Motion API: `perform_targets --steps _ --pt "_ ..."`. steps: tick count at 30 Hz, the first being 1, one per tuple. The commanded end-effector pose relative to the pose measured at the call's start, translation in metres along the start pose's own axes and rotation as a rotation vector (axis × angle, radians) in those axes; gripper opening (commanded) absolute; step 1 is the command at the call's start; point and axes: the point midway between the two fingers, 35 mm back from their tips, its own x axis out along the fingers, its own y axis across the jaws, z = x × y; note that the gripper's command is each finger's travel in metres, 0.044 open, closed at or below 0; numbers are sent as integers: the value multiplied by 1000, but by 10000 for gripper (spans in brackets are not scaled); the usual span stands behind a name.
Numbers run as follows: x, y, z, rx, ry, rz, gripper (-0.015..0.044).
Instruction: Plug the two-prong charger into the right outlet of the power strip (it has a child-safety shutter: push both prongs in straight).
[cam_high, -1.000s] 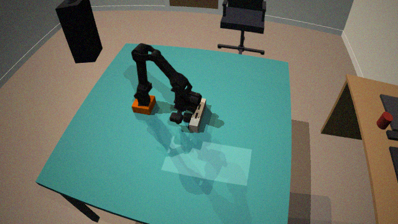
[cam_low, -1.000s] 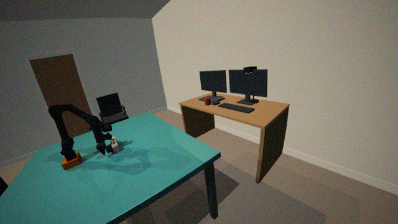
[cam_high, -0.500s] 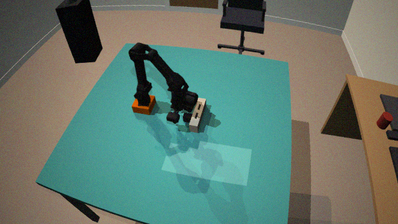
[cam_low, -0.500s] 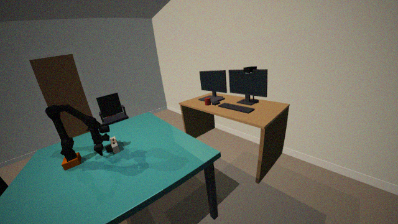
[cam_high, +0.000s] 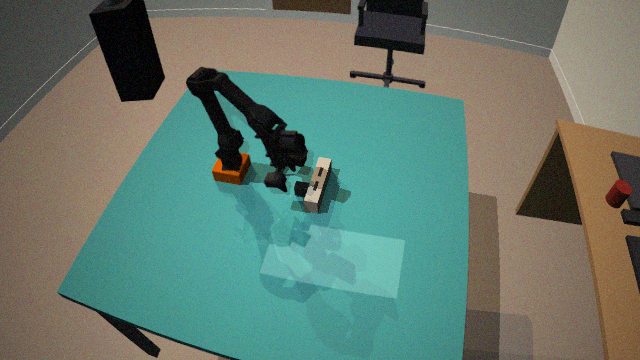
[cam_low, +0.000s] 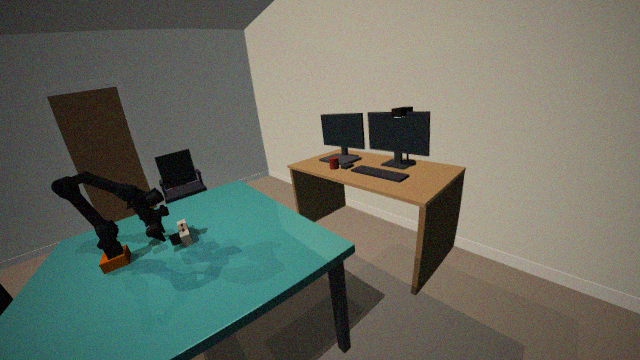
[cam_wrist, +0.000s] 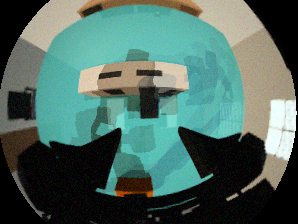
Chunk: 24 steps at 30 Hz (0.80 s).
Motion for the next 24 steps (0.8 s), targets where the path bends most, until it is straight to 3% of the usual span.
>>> perform_targets --steps 1,5,24 --pt "-22 1 9 -10 -176 1 440" --pt "-37 2 14 -18 -291 -5 440" --pt "-37 2 14 -18 -291 -5 440"
